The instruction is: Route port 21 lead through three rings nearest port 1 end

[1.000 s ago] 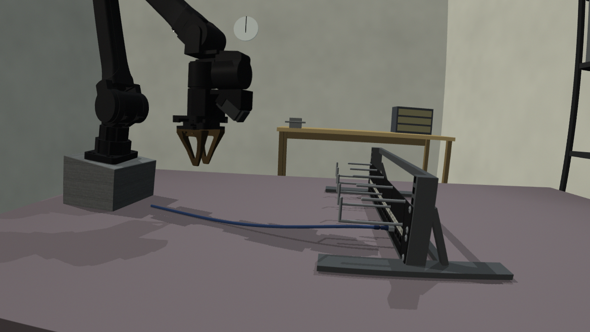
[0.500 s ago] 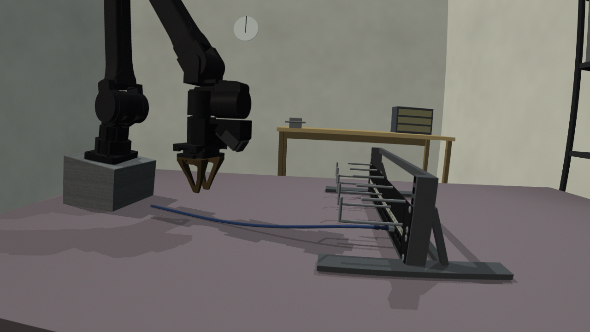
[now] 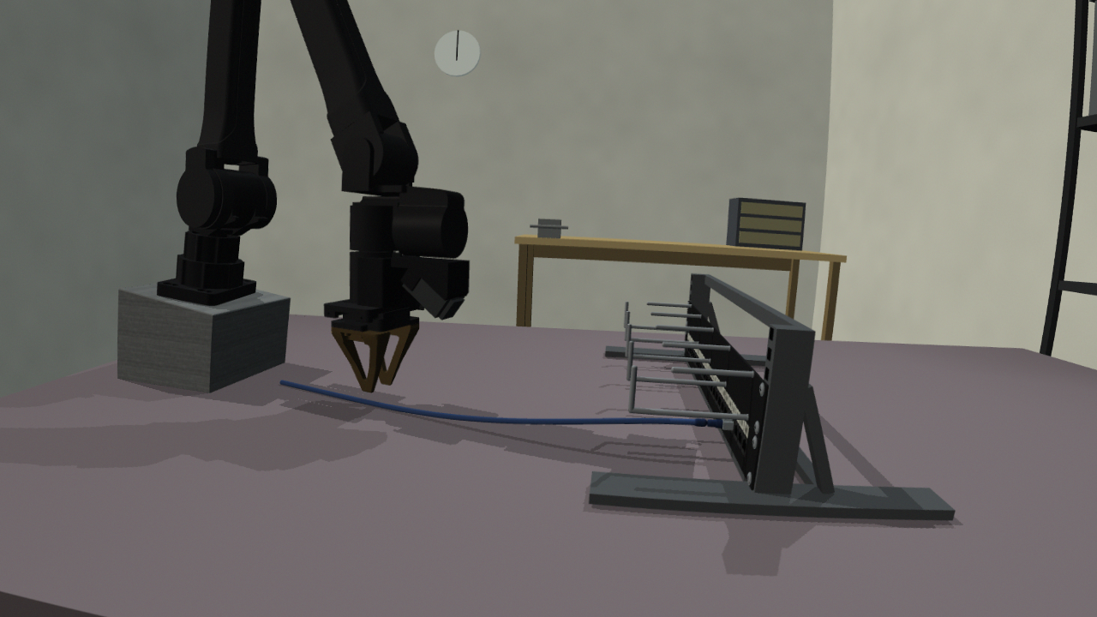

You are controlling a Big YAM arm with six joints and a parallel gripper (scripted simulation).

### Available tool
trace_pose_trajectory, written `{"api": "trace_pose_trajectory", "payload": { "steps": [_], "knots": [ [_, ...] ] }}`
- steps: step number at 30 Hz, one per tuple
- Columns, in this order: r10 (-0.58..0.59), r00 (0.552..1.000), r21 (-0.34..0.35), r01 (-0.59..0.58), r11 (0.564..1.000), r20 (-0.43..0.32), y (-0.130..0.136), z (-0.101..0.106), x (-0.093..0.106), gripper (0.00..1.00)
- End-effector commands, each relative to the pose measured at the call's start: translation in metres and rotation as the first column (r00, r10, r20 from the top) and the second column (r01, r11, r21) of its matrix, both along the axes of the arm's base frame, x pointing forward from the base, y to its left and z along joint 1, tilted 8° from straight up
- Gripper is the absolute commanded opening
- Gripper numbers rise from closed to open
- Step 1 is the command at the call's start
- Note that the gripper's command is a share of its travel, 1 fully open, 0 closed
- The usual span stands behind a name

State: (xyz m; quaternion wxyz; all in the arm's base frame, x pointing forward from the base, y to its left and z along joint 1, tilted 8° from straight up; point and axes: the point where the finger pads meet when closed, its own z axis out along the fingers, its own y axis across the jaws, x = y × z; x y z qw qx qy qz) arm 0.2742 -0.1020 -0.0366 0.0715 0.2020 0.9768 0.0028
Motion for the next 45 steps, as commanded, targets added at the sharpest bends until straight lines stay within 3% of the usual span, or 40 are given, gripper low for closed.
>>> {"api": "trace_pose_trajectory", "payload": {
  "steps": [1, 45],
  "knots": [
    [0.001, 1.0, -0.01, -0.001, 1.0, 0.017, -0.0011, -0.0044, 0.01, 0.33],
    [0.001, 1.0, -0.01, -0.001, 1.0, 0.015, -0.0008, -0.0101, 0.0091, 0.33]
  ]
}}
